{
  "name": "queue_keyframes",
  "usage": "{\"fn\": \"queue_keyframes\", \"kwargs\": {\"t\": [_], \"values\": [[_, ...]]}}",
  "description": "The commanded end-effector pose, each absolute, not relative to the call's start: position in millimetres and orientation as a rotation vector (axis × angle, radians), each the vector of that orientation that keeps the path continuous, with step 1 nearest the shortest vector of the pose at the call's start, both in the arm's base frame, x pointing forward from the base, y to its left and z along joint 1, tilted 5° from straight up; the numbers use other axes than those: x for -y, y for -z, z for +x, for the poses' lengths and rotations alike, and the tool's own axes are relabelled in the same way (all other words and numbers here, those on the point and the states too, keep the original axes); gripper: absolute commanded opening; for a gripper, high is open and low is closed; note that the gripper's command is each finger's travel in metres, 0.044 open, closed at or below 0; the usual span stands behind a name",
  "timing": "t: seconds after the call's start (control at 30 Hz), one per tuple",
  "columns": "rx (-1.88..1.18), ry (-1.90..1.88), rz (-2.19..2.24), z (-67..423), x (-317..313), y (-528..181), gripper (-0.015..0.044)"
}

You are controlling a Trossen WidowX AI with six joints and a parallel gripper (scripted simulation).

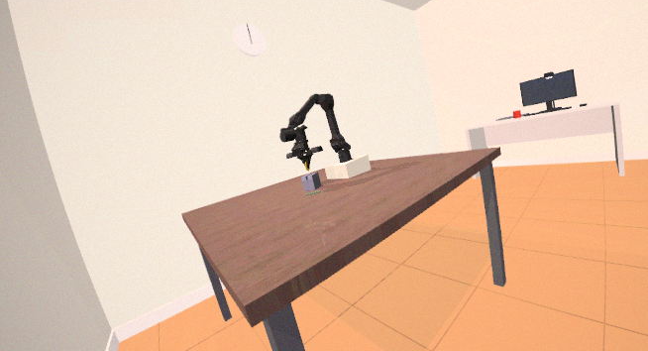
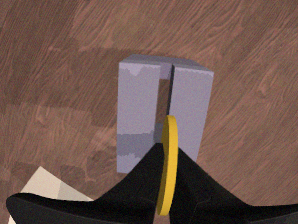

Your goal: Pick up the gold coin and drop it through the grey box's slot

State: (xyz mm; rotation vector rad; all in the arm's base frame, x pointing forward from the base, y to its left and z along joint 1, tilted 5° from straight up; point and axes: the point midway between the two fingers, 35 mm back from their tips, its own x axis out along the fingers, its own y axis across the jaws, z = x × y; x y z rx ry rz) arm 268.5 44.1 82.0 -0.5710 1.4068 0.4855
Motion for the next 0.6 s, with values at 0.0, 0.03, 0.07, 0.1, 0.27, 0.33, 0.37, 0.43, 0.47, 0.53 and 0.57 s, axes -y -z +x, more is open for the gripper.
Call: {"fn": "queue_keyframes", "kwargs": {"t": [0.0,0.03,0.07,0.1,0.27,0.33,0.37,0.43,0.47,0.53,0.57], "values": [[-1.412,-0.488,-0.573,267.0,-43.6,-81.3,0.0],[-1.407,-0.485,-0.571,268.5,-44.1,-82.0,0.0004],[-1.407,-0.485,-0.571,268.5,-44.1,-82.0,0.0],[-1.407,-0.485,-0.571,268.5,-44.1,-82.0,0.0],[-1.407,-0.485,-0.571,268.1,-43.9,-80.7,0.0],[-1.407,-0.485,-0.57,267.3,-43.6,-79.3,0.0],[-1.407,-0.484,-0.569,266.7,-43.4,-78.7,0.0],[-1.408,-0.483,-0.569,266.2,-43.2,-77.8,0.0],[-1.408,-0.483,-0.568,266.2,-43.1,-77.7,0.0],[-1.408,-0.483,-0.568,265.9,-43.0,-77.0,0.0],[-1.408,-0.483,-0.568,265.8,-42.9,-76.7,0.0]]}}
